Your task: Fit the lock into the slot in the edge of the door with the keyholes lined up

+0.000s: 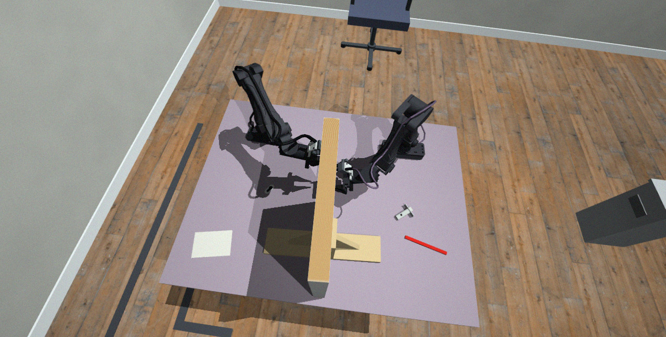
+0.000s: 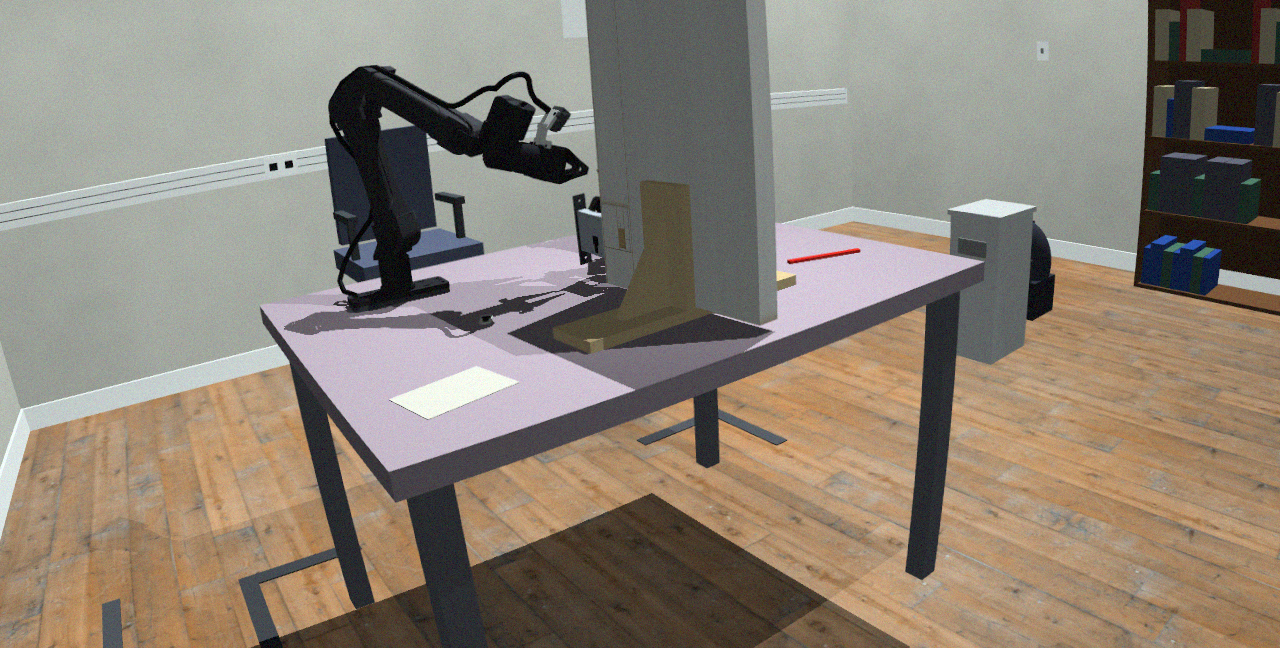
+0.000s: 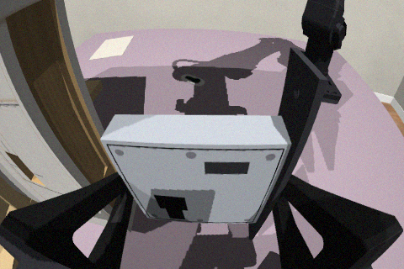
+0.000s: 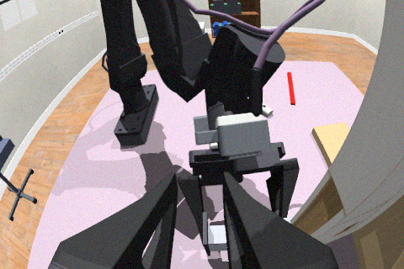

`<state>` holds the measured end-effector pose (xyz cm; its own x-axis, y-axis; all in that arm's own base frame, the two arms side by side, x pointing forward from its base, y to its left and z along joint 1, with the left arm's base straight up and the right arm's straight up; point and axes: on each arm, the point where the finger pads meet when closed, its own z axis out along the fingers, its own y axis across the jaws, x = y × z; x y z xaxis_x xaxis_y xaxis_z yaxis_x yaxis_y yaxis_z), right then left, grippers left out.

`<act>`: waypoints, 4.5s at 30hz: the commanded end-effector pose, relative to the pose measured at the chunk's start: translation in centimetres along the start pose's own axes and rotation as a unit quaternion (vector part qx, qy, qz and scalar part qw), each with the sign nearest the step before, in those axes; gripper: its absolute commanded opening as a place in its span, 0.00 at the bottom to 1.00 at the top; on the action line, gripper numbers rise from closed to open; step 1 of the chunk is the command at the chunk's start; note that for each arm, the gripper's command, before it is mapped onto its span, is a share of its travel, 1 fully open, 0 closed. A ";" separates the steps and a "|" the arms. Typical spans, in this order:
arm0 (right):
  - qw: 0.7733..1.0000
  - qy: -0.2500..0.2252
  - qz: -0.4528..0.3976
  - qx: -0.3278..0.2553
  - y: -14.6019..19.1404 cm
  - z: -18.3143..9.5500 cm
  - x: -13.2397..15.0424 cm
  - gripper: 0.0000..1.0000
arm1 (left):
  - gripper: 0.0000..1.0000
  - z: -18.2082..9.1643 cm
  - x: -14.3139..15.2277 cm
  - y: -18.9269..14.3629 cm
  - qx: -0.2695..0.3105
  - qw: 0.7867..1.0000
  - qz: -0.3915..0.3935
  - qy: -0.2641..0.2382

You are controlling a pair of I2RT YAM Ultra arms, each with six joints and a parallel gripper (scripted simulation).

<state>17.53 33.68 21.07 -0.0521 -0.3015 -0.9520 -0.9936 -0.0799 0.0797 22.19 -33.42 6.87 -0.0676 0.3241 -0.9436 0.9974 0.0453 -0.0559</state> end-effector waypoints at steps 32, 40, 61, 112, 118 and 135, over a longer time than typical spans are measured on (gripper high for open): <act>1.000 -0.013 -0.013 0.002 -0.5 1.1 4.3 0.29 | 0.76 -0.1 -2.8 0.1 0.005 0.999 0.034 -0.038; 1.000 -0.013 -0.013 0.002 -0.3 1.3 5.6 0.29 | 0.76 -0.1 -2.8 0.1 0.005 0.999 0.034 -0.038; 1.000 -0.013 -0.013 0.002 -0.3 1.3 6.0 0.29 | 0.76 -0.1 -2.8 0.1 0.005 0.999 0.034 -0.038; 1.000 -0.009 -0.012 0.003 -0.1 1.4 5.8 0.00 | 1.00 -0.1 -2.8 0.1 0.005 0.999 0.034 -0.038; 1.000 -0.009 -0.012 0.003 -0.1 1.4 5.8 0.00 | 1.00 -0.1 -2.8 0.1 0.005 0.999 0.034 -0.038; 1.000 -0.009 -0.012 0.003 -0.1 1.4 5.8 0.00 | 1.00 -0.2 -3.0 0.1 0.006 0.999 0.034 -0.039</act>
<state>16.81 32.50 12.79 -0.1059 -0.3549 -0.9289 -0.9904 -0.0456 0.1304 22.18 -33.83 8.23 -0.0208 0.2811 -0.9595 0.9996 0.0234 -0.0148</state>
